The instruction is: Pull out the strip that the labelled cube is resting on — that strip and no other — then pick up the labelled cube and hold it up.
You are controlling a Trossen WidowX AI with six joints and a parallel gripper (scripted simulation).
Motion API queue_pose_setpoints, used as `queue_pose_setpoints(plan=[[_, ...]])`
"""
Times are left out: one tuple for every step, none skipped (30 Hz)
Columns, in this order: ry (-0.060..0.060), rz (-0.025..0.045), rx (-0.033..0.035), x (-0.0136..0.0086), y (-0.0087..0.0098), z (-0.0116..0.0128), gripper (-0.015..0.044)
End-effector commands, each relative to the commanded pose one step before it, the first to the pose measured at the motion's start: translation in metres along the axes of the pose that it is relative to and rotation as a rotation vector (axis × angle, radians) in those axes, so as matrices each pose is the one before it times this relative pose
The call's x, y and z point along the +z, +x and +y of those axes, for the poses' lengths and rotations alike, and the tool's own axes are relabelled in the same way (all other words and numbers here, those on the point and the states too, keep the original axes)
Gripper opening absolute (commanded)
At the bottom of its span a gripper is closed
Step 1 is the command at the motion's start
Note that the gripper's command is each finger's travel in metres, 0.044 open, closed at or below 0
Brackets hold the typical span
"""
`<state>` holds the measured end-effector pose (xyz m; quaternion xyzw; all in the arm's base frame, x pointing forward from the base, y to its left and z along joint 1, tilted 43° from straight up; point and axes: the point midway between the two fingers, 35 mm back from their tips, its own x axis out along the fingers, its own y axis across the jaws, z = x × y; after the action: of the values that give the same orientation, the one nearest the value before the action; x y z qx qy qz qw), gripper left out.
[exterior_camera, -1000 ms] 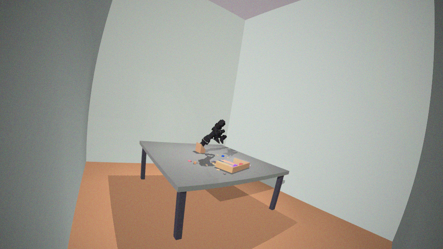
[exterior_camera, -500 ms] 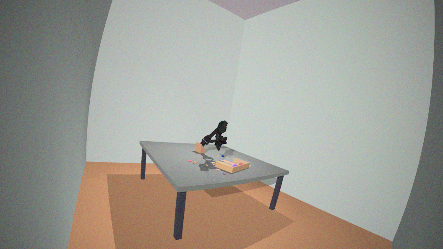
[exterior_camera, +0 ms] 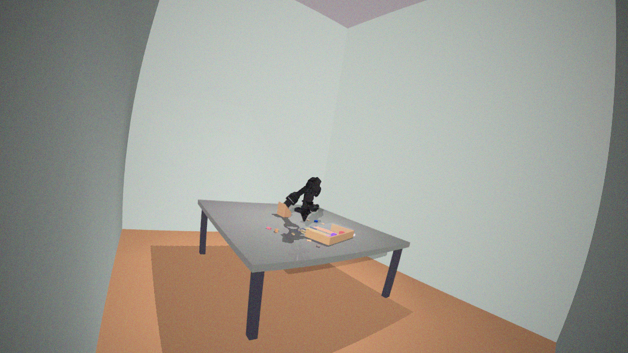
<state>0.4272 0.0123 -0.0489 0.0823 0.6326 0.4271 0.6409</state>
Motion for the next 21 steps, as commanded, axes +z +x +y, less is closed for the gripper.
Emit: queue_pose_setpoints(plan=[[-0.0094,0.00976,0.00132,0.00016,0.00492,-0.00172,0.0],[0.0,-0.00004,-0.00003,0.00016,0.00166,-0.00008,0.0],[0.0,-0.00004,-0.00002,0.00016,0.00166,-0.00008,0.0],[0.0,-0.00004,-0.00002,0.00015,0.00166,-0.00007,0.0],[0.0,-0.00004,-0.00001,0.00014,0.00166,-0.00006,0.0],[0.0,-0.00004,-0.00001,0.00015,0.00166,-0.00005,0.0],[0.0,-0.00004,0.0,0.00014,0.00166,-0.00004,0.0],[0.0,-0.00004,0.0,0.00014,0.00166,-0.00004,0.0],[0.0,-0.00004,0.00001,0.00013,0.00166,-0.00003,0.0],[0.0,-0.00004,0.00001,0.00012,0.00166,-0.00002,0.0],[0.0,-0.00004,0.00002,0.00012,0.00166,-0.00002,0.0],[0.0,-0.00004,0.00003,0.00011,0.00166,-0.00001,0.0],[0.0,-0.00004,0.00003,0.00011,0.00166,-0.00001,0.0],[0.0,-0.00004,0.00004,0.0001,0.00166,0.0,0.0],[0.0,-0.00004,0.00004,0.0001,0.00165,0.0,0.0],[0.0,-0.00004,0.00005,0.0001,0.00165,0.00001,0.0],[0.0,-0.00004,0.00005,0.00009,0.00165,0.00001,0.0],[0.0,-0.00004,0.00006,0.00009,0.00165,0.00002,0.0],[0.0,-0.00004,0.00006,0.00008,0.00165,0.00002,0.0],[0.0,-0.00004,0.00007,0.00008,0.00165,0.00003,0.0],[0.0,-0.00004,0.00007,0.00008,0.00165,0.00003,0.0]])
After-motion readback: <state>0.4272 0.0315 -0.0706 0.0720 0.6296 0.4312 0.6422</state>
